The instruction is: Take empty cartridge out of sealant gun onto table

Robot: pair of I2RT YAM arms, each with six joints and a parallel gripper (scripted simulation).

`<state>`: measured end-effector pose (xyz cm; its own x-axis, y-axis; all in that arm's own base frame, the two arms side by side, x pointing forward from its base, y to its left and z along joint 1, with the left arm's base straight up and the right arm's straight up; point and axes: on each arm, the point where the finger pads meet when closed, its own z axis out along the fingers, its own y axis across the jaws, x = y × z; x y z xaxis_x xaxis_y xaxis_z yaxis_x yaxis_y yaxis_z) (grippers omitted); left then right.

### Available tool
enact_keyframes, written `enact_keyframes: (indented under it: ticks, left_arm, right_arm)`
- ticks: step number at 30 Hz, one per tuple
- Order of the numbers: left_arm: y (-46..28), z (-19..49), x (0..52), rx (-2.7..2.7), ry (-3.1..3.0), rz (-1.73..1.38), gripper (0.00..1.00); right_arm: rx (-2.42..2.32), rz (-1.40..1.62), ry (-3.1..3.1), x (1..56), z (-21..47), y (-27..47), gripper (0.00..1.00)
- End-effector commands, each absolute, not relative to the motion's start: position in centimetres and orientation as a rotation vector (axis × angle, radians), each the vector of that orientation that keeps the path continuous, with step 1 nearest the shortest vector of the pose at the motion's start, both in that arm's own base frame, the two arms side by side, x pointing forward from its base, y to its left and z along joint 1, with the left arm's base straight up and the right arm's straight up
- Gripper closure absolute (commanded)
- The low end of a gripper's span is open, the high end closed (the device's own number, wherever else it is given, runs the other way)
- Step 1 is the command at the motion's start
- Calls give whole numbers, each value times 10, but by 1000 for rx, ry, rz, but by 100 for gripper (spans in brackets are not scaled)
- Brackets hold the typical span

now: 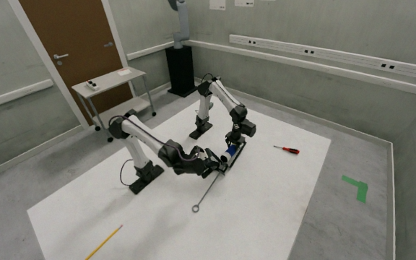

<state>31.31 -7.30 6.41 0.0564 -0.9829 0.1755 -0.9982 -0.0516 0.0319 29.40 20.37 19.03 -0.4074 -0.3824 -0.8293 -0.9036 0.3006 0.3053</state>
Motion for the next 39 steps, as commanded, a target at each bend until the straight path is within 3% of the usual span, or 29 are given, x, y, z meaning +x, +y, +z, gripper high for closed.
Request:
enact_keyframes:
  ticks: [1, 25, 39]
  left_arm:
    - [-94, 85, 320, 2177, -2037, 230, 58]
    - [-123, 99, 327, 2145, -2089, 270, 58]
    - [-121, 174, 320, 2137, -2084, 236, 58]
  right_arm:
    - [-1150, 1032, 1891, 291, 203, 200, 0]
    - [-1153, 977, 1844, 290, 218, 175, 0]
    - [-1138, 1038, 1712, 294, 253, 177, 0]
